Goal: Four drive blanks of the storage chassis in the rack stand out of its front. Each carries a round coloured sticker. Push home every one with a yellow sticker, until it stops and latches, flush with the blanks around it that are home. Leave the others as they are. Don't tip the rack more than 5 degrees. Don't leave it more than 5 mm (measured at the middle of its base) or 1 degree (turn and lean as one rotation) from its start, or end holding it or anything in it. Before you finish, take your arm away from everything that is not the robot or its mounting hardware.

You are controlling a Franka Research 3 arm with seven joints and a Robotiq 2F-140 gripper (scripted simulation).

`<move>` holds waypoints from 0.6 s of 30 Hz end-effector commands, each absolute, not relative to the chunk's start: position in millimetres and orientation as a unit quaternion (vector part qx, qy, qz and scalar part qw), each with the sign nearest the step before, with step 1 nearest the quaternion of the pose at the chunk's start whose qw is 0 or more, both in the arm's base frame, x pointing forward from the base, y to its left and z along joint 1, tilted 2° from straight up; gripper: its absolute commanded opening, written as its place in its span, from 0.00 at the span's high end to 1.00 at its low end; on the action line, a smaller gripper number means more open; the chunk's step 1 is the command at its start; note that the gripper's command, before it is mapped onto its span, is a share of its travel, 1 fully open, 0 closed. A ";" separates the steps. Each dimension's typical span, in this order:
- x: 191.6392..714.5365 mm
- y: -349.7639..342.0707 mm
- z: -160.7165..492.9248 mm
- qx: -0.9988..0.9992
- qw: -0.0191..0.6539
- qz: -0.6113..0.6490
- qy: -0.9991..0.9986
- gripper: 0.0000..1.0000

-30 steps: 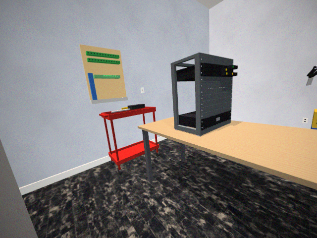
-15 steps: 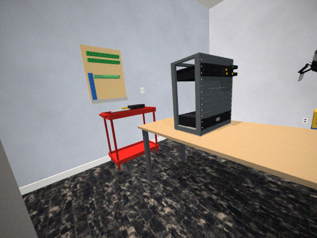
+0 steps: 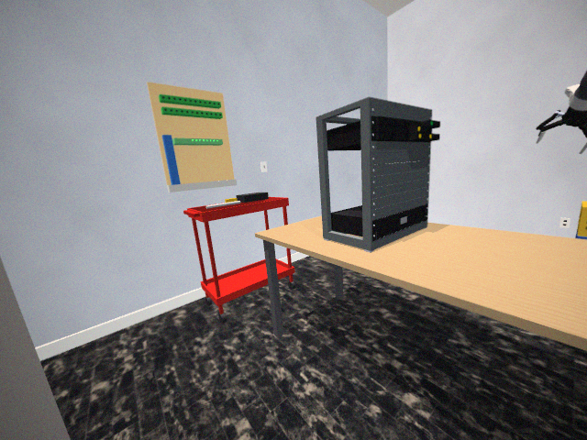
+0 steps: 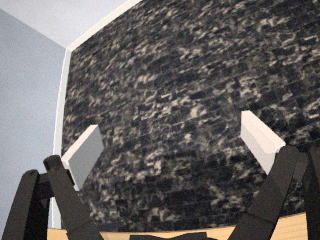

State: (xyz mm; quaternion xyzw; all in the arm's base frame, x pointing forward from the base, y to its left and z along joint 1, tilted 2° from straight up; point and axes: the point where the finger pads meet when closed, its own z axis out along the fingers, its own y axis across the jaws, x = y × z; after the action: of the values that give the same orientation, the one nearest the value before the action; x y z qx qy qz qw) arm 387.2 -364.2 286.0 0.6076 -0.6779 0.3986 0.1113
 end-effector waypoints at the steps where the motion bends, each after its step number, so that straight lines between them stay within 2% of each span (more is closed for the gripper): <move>1: 406.9 -356.2 302.2 0.644 0.127 0.429 -0.621 0.00; 18: 455.9 -319.2 344.9 0.723 0.193 0.487 -0.451 0.00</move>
State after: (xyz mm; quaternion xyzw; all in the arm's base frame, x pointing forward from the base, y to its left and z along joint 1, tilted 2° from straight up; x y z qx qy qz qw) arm 440.0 -333.8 335.6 0.7076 -0.4996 0.4620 0.1905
